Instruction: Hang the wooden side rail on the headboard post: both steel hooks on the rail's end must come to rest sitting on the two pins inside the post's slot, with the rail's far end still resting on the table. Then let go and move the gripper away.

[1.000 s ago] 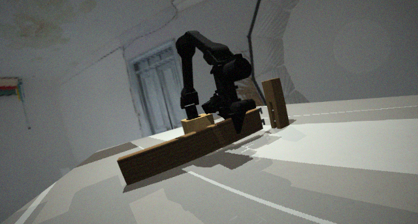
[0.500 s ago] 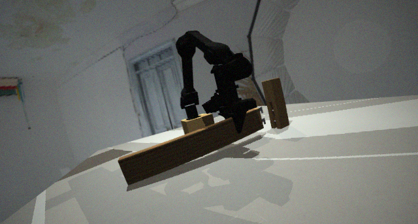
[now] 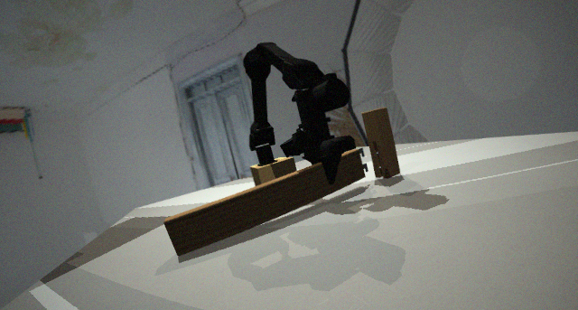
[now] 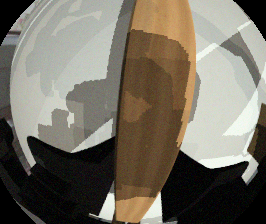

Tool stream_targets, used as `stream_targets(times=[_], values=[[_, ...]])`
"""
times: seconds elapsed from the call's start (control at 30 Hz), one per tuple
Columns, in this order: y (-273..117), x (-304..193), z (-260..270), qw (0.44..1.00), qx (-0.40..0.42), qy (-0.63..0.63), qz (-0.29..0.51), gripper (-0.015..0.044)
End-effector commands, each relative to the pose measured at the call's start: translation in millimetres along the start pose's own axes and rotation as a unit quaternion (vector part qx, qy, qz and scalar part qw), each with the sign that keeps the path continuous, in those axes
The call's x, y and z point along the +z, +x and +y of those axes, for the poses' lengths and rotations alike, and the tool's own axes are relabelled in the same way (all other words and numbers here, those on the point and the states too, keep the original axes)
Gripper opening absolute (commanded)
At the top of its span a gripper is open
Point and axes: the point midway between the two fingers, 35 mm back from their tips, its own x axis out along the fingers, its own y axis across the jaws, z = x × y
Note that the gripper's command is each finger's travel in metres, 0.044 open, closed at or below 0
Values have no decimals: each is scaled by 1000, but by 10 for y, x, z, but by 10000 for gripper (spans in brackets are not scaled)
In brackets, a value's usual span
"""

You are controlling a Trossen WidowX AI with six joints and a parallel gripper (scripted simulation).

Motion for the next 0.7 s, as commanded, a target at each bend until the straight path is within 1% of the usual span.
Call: stream_targets(times=[0.0, 0.67], values=[[-7, -13, 6, 1000, 3, 1, 1, 0], [-22, -36, 13, 1000, 3, 1, 1, 0]])
